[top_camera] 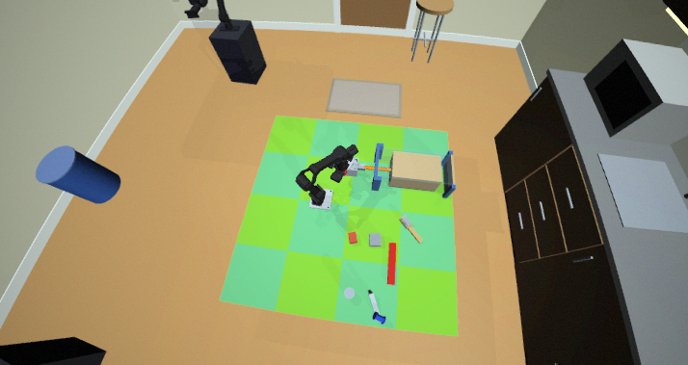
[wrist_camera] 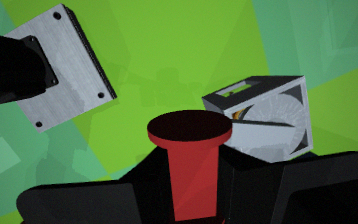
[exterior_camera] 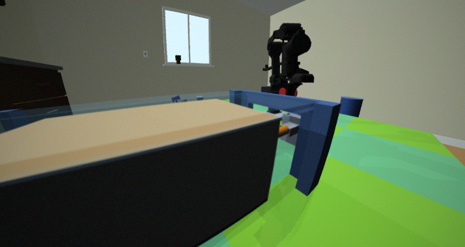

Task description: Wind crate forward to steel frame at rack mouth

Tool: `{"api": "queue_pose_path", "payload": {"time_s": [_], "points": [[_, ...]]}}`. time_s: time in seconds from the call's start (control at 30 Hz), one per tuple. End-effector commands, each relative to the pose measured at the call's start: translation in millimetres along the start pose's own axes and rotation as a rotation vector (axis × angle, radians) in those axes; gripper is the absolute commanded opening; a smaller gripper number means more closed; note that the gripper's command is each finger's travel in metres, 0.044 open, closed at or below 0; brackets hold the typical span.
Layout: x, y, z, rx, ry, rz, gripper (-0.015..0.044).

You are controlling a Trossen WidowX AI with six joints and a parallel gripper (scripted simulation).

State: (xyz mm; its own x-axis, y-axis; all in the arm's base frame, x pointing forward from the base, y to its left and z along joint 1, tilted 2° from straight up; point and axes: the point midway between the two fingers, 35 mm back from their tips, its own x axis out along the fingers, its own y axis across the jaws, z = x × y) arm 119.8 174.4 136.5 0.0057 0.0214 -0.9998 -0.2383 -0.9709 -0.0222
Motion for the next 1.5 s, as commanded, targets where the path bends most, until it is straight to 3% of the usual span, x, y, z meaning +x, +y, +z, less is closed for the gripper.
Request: {"api": "queue_pose_path", "payload": {"time_s": [0.0, 1.47], "points": [[1.1, 0.5, -15.2, 0.013, 0.035, 0.008, 0.0000], [-1.0, -13.4, -64.5, 0.013, 0.040, 0.007, 0.0000]]}}
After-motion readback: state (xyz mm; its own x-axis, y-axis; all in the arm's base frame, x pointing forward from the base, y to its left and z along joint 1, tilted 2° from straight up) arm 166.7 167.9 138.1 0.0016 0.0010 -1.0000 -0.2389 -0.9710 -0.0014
